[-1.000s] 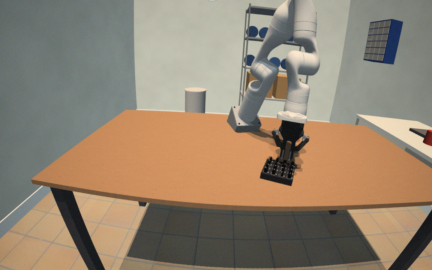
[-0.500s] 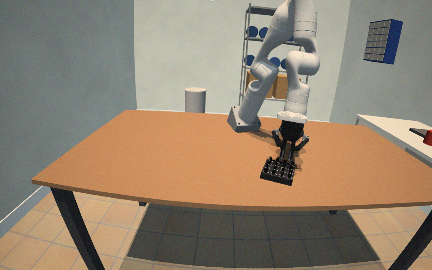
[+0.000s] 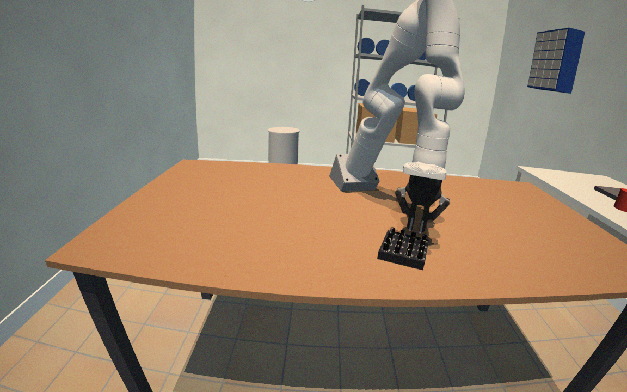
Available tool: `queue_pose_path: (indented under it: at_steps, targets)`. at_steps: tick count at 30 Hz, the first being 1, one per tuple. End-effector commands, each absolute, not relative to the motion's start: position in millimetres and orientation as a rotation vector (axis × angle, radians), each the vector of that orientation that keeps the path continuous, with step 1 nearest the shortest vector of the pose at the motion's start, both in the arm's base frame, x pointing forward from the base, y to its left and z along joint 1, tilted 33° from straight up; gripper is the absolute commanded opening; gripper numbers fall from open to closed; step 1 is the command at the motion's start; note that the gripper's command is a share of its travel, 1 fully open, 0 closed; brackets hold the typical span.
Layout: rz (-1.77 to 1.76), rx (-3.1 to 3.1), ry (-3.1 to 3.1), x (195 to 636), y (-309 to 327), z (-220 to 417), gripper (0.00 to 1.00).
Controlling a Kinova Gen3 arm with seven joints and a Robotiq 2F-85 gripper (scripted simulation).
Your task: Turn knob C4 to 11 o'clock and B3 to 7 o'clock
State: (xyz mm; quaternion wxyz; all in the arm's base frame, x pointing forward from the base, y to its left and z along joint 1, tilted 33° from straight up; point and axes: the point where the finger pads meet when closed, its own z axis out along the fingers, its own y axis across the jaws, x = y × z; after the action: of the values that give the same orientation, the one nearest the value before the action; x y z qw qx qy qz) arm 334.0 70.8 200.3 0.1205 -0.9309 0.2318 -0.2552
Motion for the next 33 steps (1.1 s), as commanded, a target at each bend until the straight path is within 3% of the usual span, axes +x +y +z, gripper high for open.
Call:
queue_pose_path:
  at_steps: [1,33]
  targets:
    - [-0.744,-2.719,0.69,335.1,68.6,198.4,0.19]
    - [-0.744,-2.719,0.69,340.9,69.7,189.3,0.19]
